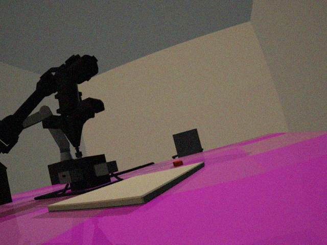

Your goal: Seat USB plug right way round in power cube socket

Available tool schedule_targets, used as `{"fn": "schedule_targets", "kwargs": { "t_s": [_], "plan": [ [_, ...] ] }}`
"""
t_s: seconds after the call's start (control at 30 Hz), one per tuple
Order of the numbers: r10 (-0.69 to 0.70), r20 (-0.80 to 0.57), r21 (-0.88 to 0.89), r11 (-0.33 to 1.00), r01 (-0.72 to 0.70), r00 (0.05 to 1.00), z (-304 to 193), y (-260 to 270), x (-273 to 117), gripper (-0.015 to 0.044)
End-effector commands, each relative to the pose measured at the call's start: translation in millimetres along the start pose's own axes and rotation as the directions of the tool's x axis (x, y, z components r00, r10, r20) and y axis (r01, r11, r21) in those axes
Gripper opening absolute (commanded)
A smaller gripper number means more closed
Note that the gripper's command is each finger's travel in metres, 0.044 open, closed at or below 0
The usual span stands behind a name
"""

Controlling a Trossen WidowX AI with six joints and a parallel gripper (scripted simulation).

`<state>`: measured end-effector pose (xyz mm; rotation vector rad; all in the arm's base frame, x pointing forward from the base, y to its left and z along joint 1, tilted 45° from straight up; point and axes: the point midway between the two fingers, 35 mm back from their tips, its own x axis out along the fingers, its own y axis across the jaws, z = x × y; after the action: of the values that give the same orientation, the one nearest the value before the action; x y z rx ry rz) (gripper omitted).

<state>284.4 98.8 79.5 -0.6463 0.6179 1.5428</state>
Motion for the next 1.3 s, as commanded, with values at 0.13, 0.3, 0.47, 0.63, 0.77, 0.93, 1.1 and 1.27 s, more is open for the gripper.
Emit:
{"fn": "schedule_targets", "kwargs": {
  "t_s": [0.13,0.3,0.47,0.63,0.77,0.93,1.1,1.27],
  "plan": [
    [0.000,0.001,0.005,1.000,0.000,1.000,0.1,0.0,1.4,0.0000],
    [0.000,0.001,0.005,1.000,0.000,1.000,0.1,0.0,2.0,0.0000],
    [0.000,0.001,0.005,1.000,0.000,1.000,0.1,0.0,2.6,0.0000],
    [0.000,0.001,0.005,1.000,0.000,1.000,0.1,0.0,3.2,0.0000],
    [0.000,0.001,0.005,1.000,0.000,1.000,0.1,0.0,3.7,0.0000],
    [0.000,0.001,0.005,1.000,0.000,1.000,0.1,0.0,4.3,0.0000],
    [0.000,0.001,0.005,1.000,0.000,1.000,0.2,0.0,4.9,0.0000],
    [0.000,0.001,0.005,1.000,0.000,1.000,0.2,0.0,5.5,0.0000]
  ]
}}
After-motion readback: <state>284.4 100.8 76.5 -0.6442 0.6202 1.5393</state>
